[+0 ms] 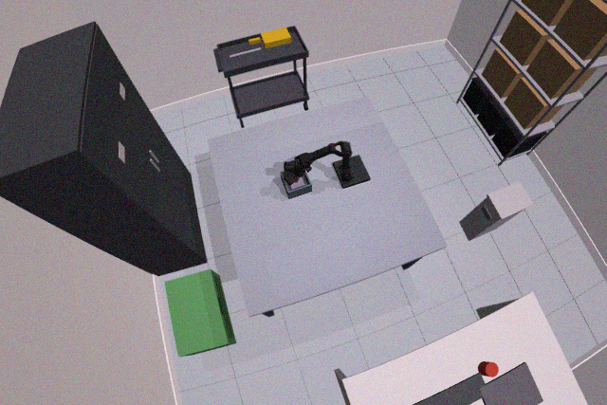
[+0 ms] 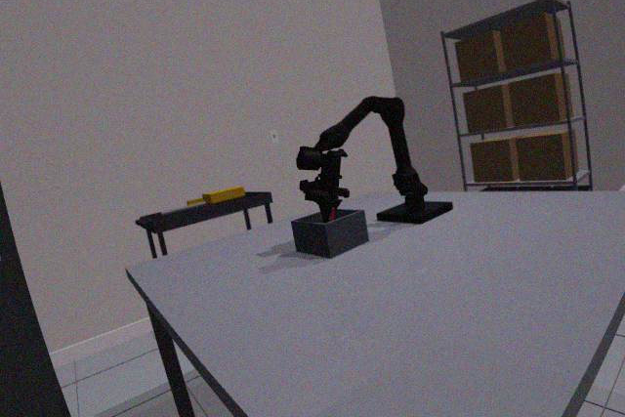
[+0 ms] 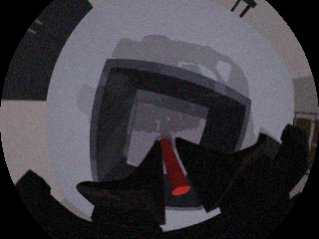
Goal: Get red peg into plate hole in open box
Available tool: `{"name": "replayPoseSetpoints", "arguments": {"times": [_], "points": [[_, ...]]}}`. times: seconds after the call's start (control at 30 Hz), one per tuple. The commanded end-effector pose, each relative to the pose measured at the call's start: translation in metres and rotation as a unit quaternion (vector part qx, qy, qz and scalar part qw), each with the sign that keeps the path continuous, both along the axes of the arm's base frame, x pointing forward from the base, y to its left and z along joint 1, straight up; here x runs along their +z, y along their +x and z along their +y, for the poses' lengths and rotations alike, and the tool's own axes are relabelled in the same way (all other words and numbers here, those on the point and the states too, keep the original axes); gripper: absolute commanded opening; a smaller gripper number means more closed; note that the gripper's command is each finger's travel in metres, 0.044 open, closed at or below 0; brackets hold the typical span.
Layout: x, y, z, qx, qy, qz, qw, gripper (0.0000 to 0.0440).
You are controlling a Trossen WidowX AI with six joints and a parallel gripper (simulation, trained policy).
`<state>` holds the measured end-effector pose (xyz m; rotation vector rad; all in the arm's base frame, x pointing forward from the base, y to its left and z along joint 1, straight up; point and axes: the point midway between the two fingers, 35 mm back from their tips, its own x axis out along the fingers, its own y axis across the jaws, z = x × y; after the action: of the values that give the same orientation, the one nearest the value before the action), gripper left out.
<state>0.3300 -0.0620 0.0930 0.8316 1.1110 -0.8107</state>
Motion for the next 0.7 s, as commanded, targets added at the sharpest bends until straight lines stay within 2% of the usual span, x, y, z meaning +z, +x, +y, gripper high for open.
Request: {"name": "replayPoseSetpoints", "arguments": {"times": [0.0,0.17,0.67], "points": [[-0.009,0.004,-0.004,0.009,-0.001,0.014,1.0,0.0146],[-0.01,0.01,-0.008,0.016,-0.005,0.025,1.0,0.0163],[-0.001,0.038,-0.021,0.038,-0.001,0.03,0.999,0.0147]]}}
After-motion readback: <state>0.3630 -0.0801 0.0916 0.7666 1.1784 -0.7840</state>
